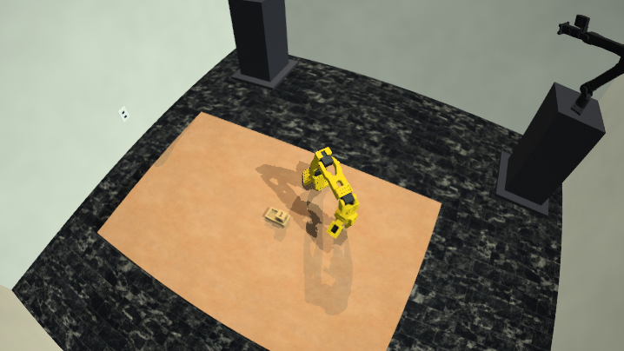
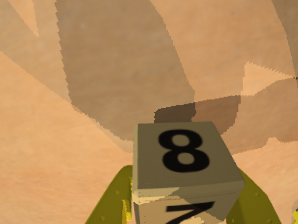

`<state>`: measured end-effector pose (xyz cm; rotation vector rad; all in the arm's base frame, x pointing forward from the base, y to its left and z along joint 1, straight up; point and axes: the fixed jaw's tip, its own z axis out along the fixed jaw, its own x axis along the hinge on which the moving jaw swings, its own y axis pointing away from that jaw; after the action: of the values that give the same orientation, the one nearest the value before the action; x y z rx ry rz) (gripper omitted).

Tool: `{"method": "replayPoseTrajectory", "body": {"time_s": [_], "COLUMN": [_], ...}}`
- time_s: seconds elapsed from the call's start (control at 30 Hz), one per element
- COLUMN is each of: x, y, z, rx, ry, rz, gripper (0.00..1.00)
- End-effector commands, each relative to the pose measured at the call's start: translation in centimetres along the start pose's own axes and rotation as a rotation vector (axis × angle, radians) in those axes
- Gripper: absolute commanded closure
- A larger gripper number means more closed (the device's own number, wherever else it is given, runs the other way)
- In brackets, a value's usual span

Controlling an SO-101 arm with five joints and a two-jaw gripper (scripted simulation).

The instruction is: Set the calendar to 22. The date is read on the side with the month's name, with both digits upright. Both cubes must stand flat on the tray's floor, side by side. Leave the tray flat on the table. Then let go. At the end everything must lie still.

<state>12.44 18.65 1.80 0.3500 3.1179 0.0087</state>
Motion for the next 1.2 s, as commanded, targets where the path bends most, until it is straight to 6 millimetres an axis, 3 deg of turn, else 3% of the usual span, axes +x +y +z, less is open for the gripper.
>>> {"method": "replayPoseTrajectory", "body": {"time_s": [0.0,1.17], "x": [0.03,0.02], "y": [0.39,0.4], "z": [-0.27,0.22], "rx": [-0.026,-0.026], "ry": [-0.009,-0.009], "rz": [0.001,0.001], "gripper": [1.0,1.0]}}
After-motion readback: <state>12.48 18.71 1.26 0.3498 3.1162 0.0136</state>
